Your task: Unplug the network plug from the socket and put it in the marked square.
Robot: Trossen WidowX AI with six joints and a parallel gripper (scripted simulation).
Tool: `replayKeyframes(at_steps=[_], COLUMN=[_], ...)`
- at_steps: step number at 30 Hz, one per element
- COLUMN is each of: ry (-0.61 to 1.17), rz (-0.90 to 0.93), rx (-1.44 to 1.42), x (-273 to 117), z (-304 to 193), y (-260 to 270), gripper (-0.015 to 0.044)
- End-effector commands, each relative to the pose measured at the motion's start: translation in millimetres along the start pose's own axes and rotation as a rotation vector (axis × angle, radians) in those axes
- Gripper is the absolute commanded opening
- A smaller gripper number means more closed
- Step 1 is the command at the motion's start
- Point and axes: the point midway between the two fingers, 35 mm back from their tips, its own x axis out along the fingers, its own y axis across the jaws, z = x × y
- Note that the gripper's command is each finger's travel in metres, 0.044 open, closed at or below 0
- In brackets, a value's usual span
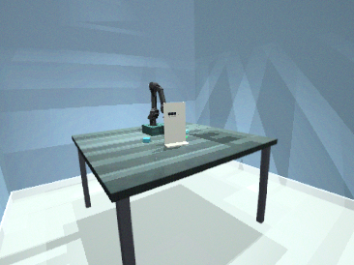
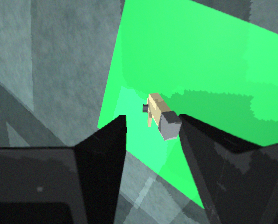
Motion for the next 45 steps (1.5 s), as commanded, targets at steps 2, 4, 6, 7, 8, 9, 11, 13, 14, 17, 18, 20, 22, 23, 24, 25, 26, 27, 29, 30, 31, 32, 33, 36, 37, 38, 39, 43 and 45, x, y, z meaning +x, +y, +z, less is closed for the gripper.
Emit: replayKeyframes(at_steps=[2, 4, 6, 7, 8, 9, 11, 13, 14, 17, 18, 20, 22, 23, 24, 25, 26, 27, 29, 30, 31, 32, 33, 36, 37, 38, 39, 43, 45], ry=[0.0, 0.0, 0.0, 0.0, 0.0, 0.0, -0.001, -0.001, -0.001, -0.001, -0.001, -0.001, -0.001, -0.001, -0.002, -0.002, -0.002, -0.002, -0.002, -0.002, -0.002, -0.002, -0.002, -0.002, -0.002, -0.003, -0.003, -0.003, -0.003], rz=[0.001, 0.001, 0.001, 0.0, 0.0, 0.0, 0.0, 0.0, 0.0, -0.001, -0.001, -0.001, -0.001, -0.001, -0.002, -0.002, -0.002, -0.002, -0.002, -0.002, -0.002, -0.002, -0.003, -0.003, -0.003, -0.003, -0.003, -0.003, -0.003], rx=[0.0, 0.0, 0.0, 0.0, 0.0, 0.001, 0.001, 0.001, 0.001, 0.001, 0.001, 0.002, 0.002, 0.002, 0.002, 0.002, 0.002, 0.002, 0.002, 0.002, 0.002, 0.003, 0.003, 0.003, 0.003, 0.003, 0.003, 0.003, 0.003], x=[-2, -4, -5, -6, -6, -7, -8, -10, -10, -12, -13, -14, -15, -16, -17, -17, -18, -19, -20, -21, -21, -22, -23, -24, -25, -26, -26, -28, -30], z=[0, 0, 0, 0, 0, 0, 0, 1, 1, 1, 1, 1, 1, 1, 1, 1, 1, 1, 1, 1, 1, 1, 1, 1, 1, 1, 2, 2, 2], y=[1, 1, 1, 1, 1, 1, 1, 1, 1, 1, 1, 1, 1, 1, 1, 1, 1, 1, 1, 1, 1, 0, 0, 0, 0, 0, 0, 2, 4], gripper=[0.0156, 0.0156, 0.0156, 0.0156, 0.0156, 0.0156, 0.0156, 0.0156, 0.0156, 0.0156, 0.0156, 0.0156, 0.0156, 0.0156, 0.0156, 0.0156, 0.0156, 0.0156, 0.0156, 0.0156, 0.0156, 0.0156, 0.0156, 0.0156, 0.0156, 0.0156, 0.0156, 0.0156, 0.0156])
